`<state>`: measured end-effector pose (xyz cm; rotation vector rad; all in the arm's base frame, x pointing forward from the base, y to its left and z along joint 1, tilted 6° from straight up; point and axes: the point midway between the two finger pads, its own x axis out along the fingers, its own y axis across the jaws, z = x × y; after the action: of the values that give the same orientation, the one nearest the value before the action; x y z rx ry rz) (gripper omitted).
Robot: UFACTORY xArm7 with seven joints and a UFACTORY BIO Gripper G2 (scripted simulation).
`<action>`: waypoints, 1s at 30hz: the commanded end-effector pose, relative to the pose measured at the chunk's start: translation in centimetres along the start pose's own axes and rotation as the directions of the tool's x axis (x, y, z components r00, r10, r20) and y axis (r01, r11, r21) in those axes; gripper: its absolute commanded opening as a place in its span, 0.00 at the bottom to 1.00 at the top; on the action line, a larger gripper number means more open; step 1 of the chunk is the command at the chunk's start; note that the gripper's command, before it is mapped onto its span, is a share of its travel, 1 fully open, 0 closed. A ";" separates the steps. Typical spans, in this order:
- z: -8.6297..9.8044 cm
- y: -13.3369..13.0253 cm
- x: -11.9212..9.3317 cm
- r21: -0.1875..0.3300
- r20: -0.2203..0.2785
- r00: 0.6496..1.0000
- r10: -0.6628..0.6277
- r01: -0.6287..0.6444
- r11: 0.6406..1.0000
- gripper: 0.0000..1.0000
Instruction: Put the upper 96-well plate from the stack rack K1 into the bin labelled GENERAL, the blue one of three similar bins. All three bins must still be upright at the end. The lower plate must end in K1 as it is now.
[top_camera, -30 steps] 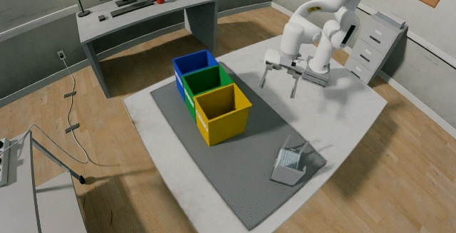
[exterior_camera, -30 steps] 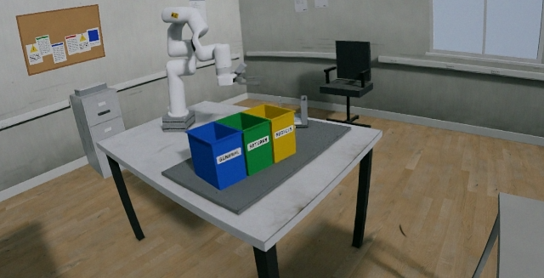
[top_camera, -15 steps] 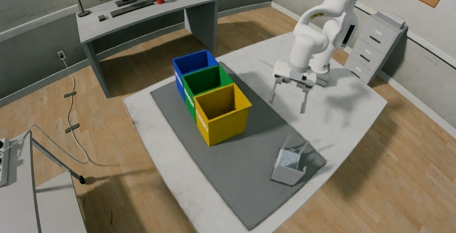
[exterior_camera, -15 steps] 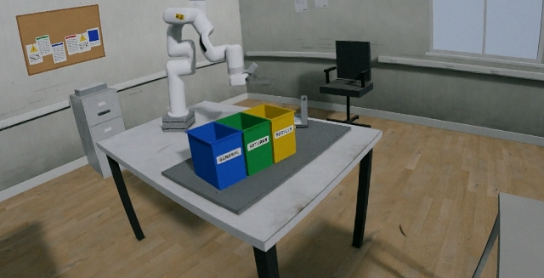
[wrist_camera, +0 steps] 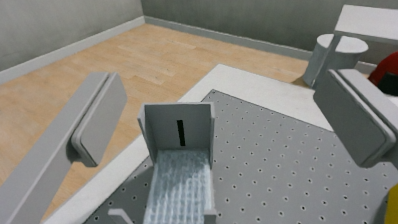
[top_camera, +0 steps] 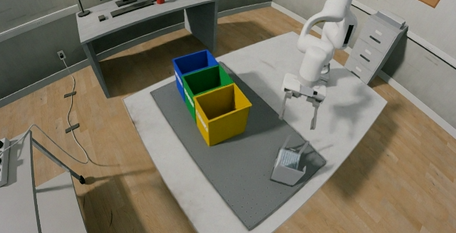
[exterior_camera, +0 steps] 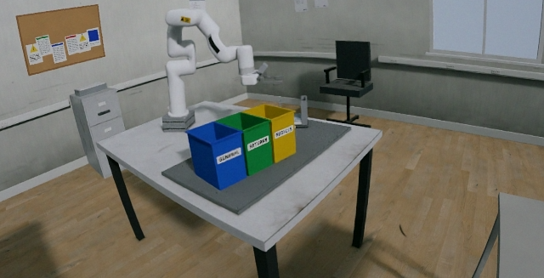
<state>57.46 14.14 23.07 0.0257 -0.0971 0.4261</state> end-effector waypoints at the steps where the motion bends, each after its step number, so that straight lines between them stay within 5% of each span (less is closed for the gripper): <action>1: -0.6 1.9 2.2 -0.009 -0.002 1.000 -0.003 0.003 1.000 0.37; 7: -1.2 4.1 4.2 -0.009 -0.002 1.000 -0.003 0.003 1.000 0.37; 30: -1.4 4.1 4.2 -0.009 -0.002 1.000 -0.003 0.003 1.000 0.37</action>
<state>59.62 19.67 22.16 0.0170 -0.0948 0.4228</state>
